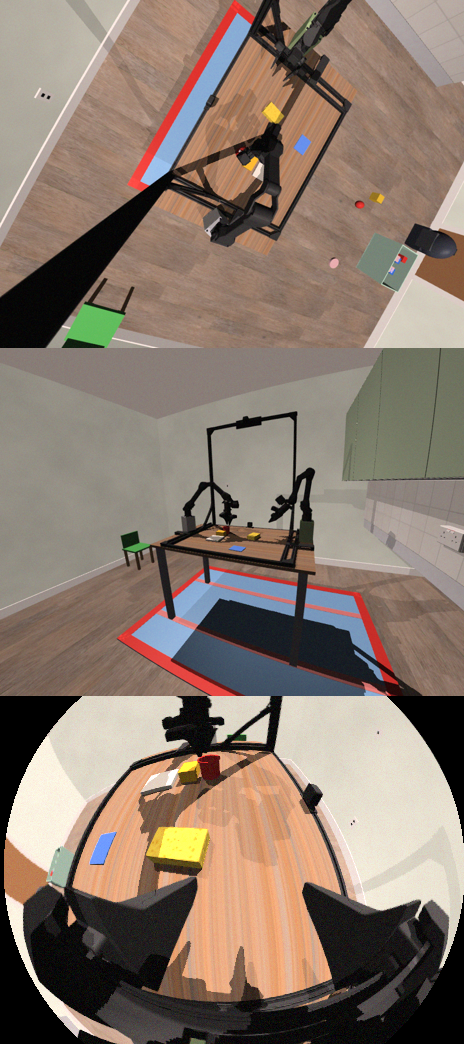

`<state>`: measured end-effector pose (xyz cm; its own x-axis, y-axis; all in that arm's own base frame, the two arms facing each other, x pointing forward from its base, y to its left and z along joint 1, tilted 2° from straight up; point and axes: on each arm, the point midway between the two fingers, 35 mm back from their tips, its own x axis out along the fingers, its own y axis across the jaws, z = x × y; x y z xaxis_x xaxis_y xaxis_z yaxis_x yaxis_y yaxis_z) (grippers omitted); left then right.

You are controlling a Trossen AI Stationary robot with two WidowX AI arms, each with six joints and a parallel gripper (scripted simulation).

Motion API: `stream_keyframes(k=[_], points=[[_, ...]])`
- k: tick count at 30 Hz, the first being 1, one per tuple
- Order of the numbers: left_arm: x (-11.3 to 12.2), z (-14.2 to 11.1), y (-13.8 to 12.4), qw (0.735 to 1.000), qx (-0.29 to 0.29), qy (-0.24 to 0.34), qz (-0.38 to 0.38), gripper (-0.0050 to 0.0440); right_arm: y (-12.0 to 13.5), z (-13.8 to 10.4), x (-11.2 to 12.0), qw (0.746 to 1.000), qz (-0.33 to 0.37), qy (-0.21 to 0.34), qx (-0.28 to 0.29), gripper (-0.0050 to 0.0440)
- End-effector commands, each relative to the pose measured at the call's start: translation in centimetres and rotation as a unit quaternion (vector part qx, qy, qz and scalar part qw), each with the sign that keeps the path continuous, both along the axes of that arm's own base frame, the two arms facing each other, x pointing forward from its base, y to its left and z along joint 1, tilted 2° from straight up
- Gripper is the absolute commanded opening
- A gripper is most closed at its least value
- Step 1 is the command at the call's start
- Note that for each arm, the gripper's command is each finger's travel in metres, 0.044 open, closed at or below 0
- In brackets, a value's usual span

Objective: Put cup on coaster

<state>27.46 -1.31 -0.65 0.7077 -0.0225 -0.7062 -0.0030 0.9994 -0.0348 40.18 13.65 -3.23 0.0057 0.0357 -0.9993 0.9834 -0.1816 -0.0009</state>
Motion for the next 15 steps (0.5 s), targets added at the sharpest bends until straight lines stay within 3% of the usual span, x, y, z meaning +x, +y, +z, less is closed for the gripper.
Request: stream_keyframes(k=[1, 15], points=[[0.0, 0.1, 0.0, 1.0, 0.002, -0.002, -0.001, 0.04, 0.0, -0.8, 0.0, 1.0, -0.001, 0.001, -0.002, 0.0135], [0.0, 0.1, 0.0, 1.0, 0.002, -0.002, -0.001, 0.04, 0.1, -2.8, 0.1, 1.0, -0.001, 0.001, -0.002, 0.0135]])
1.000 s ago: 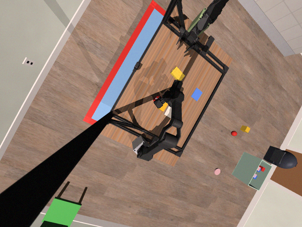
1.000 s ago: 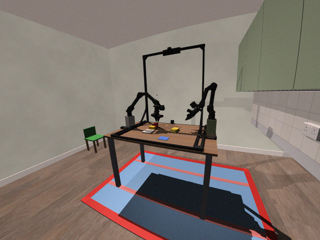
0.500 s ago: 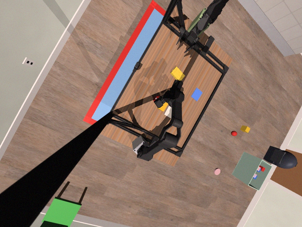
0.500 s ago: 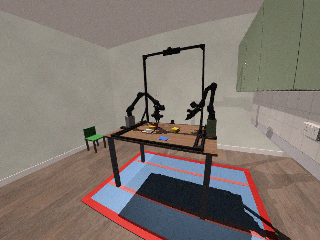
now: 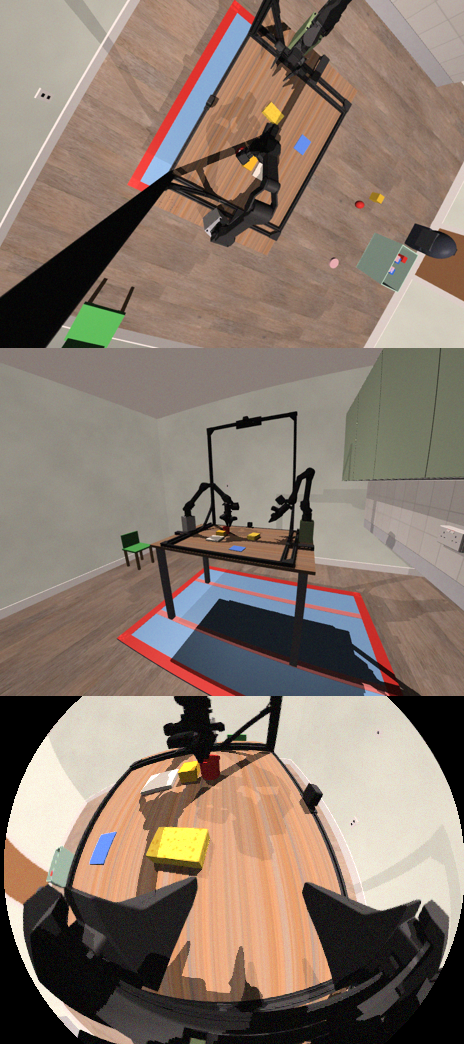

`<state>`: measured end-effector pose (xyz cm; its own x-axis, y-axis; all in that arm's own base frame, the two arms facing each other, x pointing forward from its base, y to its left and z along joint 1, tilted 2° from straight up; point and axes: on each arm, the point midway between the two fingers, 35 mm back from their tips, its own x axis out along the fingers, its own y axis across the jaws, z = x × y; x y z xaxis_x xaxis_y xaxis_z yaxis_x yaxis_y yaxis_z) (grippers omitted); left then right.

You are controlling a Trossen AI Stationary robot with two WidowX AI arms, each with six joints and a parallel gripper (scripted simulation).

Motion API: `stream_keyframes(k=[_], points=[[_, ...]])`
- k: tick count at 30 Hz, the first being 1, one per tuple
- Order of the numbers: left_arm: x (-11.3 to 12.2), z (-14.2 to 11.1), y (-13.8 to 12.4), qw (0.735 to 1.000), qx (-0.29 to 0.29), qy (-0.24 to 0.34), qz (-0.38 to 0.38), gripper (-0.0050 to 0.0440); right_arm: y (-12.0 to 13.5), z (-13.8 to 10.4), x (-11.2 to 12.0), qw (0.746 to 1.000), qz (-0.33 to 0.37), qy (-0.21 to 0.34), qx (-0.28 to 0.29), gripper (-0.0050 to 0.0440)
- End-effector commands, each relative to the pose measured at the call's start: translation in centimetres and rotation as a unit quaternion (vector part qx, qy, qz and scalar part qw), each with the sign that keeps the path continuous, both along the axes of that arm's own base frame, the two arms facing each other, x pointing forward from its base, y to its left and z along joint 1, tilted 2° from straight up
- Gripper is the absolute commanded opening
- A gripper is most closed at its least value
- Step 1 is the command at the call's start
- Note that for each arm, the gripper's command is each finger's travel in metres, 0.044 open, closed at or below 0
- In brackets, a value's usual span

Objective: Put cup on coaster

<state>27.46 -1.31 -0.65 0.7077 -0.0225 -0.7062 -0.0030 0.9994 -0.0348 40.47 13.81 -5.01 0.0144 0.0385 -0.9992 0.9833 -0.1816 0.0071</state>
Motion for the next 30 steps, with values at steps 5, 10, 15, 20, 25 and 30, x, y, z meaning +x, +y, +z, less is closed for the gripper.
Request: stream_keyframes(k=[5, 10, 15, 20, 25, 30], points=[[0.0, 0.1, 0.0, 1.0, 0.002, -0.002, -0.001, 0.04, -0.1, -1.9, -0.2, 1.0, -0.001, 0.005, -0.004, 0.0135], [0.0, 0.1, 0.0, 1.0, 0.002, -0.002, -0.001, 0.04, -0.1, -2.4, -0.3, 1.0, -0.001, 0.005, -0.004, 0.0135], [0.0, 0.1, 0.0, 1.0, 0.002, -0.002, -0.001, 0.04, -0.1, -3.2, -0.3, 1.0, -0.001, 0.005, -0.004, 0.0135], [0.0, 0.1, 0.0, 1.0, 0.002, -0.002, -0.001, 0.04, -0.1, -3.3, -0.3, 1.0, -0.001, 0.005, -0.004, 0.0135], [0.0, 0.1, 0.0, 1.0, 0.002, -0.002, -0.001, 0.04, -0.1, -3.3, -0.3, 1.0, -0.001, 0.005, -0.004, 0.0135], [0.0, 0.1, 0.0, 1.0, 0.002, -0.002, -0.001, 0.04, 0.0, -3.1, -0.3, 1.0, 0.0, 0.005, -0.002, 0.0091]])
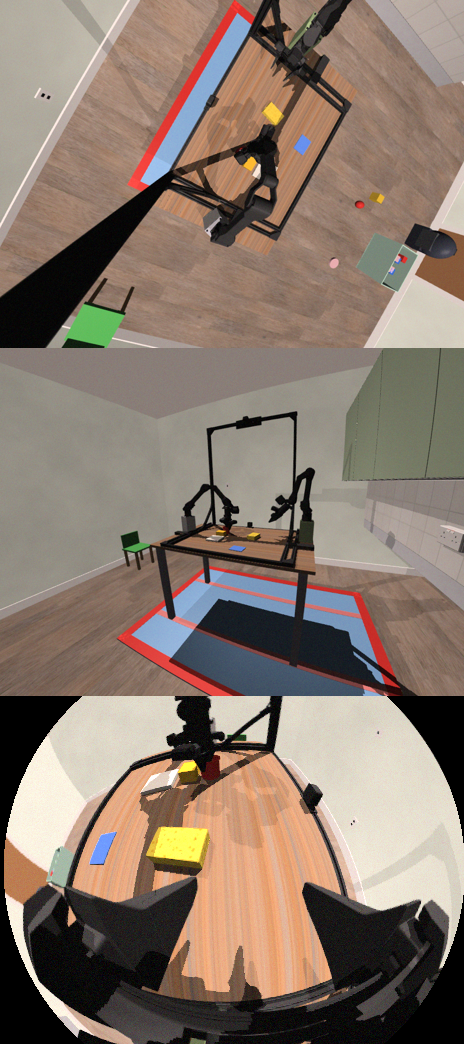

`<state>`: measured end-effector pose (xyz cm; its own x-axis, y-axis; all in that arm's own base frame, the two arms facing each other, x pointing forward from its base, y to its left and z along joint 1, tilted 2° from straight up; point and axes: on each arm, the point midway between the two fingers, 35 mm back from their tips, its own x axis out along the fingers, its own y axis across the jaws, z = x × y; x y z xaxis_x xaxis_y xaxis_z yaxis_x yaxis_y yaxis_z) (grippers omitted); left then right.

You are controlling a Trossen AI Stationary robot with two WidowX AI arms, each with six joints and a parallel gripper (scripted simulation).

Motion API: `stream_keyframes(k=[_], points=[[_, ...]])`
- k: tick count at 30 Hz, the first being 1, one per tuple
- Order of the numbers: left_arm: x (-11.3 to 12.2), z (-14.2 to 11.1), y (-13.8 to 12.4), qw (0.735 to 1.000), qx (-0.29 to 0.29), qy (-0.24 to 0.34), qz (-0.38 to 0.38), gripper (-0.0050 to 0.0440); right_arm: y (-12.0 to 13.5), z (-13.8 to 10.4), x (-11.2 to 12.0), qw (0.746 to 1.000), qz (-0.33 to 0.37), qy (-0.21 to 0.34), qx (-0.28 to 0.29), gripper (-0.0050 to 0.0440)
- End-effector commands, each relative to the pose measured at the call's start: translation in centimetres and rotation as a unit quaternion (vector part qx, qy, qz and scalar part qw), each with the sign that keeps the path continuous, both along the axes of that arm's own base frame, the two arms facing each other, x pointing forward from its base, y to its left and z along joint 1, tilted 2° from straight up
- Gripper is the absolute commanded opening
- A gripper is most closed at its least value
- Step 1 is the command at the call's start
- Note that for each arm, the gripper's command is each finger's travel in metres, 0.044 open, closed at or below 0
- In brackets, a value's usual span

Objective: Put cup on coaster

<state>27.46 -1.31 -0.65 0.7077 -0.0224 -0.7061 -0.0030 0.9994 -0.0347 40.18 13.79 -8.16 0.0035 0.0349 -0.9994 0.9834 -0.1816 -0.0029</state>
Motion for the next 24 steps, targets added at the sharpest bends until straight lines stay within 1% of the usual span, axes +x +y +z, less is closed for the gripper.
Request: stream_keyframes(k=[1, 10, 12, 16, 18, 21, 24], points=[[0.0, 0.1, 0.0, 1.0, 0.002, -0.002, -0.001, 0.04, 0.0, 0.0, 0.0, 1.0, 0.0, 0.0, 0.0, 0.0084], [0.0, 0.1, 0.0, 1.0, 0.002, -0.002, -0.001, 0.04, 0.0, 0.0, 0.0, 1.0, 0.0, 0.0, 0.0, 0.0024], [0.0, 0.1, 0.0, 1.0, 0.002, -0.002, -0.001, 0.04, 0.0, 0.0, 0.0, 1.0, 0.0, 0.0, 0.0, 0.0024], [0.0, 0.1, 0.0, 1.0, 0.002, -0.002, -0.001, 0.04, 0.0, 0.0, 0.0, 1.0, 0.0, 0.0, 0.0, 0.0], [0.0, 0.1, 0.0, 1.0, 0.002, -0.002, -0.001, 0.04, 0.0, 0.0, 0.0, 1.0, 0.0, 0.0, 0.0, 0.0], [0.0, 0.1, 0.0, 1.0, 0.002, -0.002, -0.001, 0.04, 0.0, 0.8, 0.1, 1.0, 0.0, 0.0, 0.0, 0.0], [0.0, 0.1, 0.0, 1.0, 0.002, -0.002, -0.001, 0.04, 0.0, 2.8, 0.1, 1.0, 0.0, 0.0, -0.001, 0.0]])
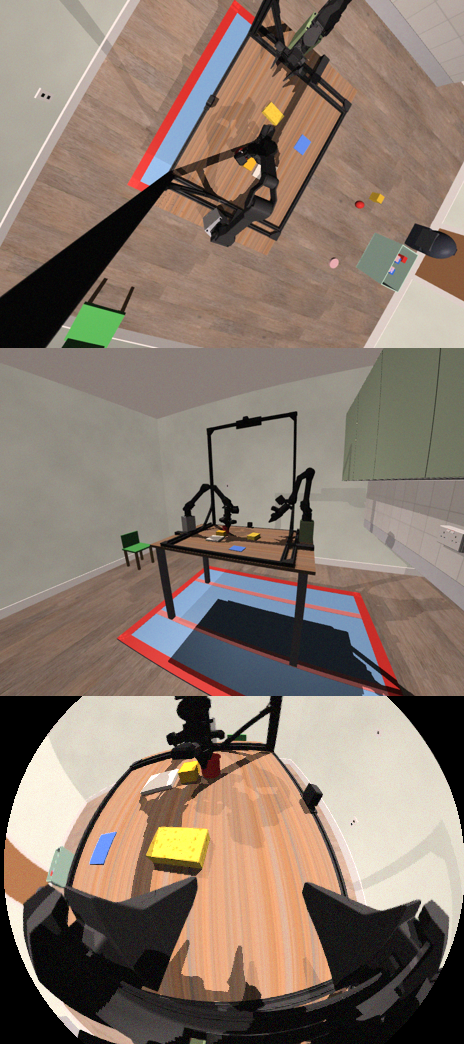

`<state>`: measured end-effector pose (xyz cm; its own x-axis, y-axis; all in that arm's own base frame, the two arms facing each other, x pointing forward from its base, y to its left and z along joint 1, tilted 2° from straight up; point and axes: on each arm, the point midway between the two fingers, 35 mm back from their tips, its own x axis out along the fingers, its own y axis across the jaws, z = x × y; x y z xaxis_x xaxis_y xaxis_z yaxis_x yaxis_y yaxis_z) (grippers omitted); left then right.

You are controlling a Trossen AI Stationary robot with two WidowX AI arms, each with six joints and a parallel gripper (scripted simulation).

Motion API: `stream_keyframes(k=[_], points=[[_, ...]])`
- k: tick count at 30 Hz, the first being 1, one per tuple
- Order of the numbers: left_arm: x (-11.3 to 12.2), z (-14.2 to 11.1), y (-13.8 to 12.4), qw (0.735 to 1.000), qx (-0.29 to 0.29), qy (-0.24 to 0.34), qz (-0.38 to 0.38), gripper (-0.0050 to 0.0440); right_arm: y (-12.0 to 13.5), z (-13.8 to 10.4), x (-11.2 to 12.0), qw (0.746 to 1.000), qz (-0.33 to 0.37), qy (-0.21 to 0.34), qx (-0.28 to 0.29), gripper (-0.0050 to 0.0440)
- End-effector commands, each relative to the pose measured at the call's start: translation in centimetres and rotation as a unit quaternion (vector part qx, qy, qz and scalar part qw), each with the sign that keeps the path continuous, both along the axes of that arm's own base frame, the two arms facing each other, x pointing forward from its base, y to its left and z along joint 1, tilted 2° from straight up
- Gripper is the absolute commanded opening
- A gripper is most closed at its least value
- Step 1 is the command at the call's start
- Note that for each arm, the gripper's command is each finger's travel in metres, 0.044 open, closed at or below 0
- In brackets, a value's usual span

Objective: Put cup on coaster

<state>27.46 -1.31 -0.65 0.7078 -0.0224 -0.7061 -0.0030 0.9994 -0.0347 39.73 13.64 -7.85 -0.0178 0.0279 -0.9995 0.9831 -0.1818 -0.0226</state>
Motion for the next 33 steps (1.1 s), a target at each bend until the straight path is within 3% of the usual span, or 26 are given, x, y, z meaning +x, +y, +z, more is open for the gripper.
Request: stream_keyframes(k=[1, 10, 11, 12, 33], points=[[0.0, 0.1, 0.0, 1.0, 0.002, -0.002, -0.001, 0.04, 0.1, 3.2, 0.5, 1.0, 0.0, -0.011, 0.003, 0.0], [0.0, 0.1, 0.0, 1.0, 0.002, -0.002, -0.001, 0.04, -0.3, 8.1, -0.3, 1.0, -0.001, -0.011, 0.002, 0.0], [0.0, 0.1, 0.0, 1.0, 0.002, -0.002, -0.001, 0.04, -0.3, 7.9, -0.4, 1.0, -0.001, -0.011, 0.002, 0.0], [0.0, 0.1, 0.0, 1.0, 0.002, -0.002, -0.001, 0.04, -0.2, 5.9, -0.4, 1.0, -0.001, 0.0, 0.0, 0.0], [0.0, 0.1, 0.0, 1.0, 0.002, -0.002, -0.001, 0.04, -1.0, 5.9, -0.3, 1.0, -0.001, -0.003, 0.001, 0.0]])
